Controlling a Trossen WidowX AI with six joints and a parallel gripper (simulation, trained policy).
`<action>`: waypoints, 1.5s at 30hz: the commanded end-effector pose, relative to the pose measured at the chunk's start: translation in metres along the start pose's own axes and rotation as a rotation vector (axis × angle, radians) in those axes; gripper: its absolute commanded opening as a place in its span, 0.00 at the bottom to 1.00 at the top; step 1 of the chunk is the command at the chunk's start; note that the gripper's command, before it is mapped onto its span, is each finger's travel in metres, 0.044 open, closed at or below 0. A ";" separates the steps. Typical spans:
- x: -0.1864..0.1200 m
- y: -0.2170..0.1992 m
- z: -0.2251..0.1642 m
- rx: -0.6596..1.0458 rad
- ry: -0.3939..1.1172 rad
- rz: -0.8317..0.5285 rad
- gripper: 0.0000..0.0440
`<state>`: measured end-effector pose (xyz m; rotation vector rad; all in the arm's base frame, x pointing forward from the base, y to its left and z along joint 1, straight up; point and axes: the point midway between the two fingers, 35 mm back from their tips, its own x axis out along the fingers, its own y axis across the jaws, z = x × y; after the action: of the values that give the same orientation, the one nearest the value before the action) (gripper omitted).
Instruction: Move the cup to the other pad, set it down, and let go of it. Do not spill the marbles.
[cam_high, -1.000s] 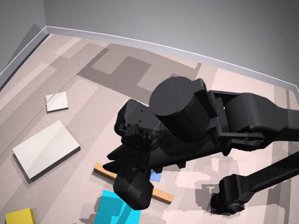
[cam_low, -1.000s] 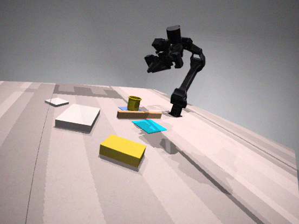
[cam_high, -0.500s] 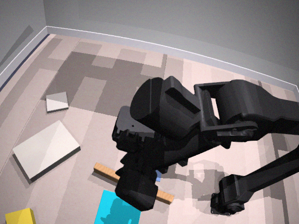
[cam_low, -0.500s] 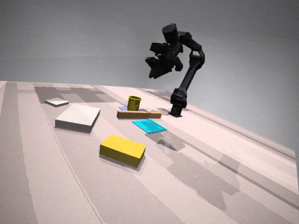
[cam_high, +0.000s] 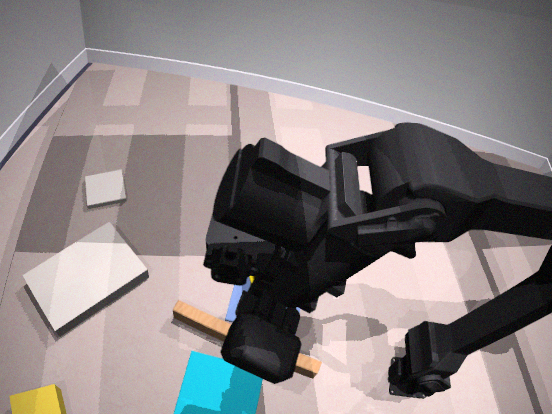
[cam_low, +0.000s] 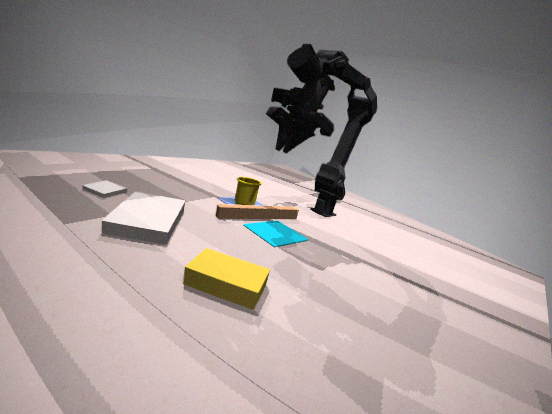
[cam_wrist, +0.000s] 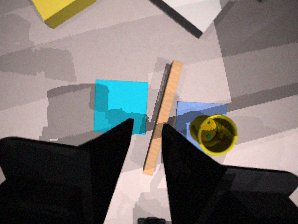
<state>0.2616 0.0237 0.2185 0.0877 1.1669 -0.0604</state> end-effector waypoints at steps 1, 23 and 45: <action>0.004 -0.006 -0.004 -0.018 0.058 -0.025 0.27; 0.036 -0.044 -0.026 -0.080 0.320 -0.102 0.32; 0.078 -0.079 -0.049 -0.119 0.433 -0.118 0.42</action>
<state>0.2428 -0.0459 0.1344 -0.0670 1.5814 -0.0843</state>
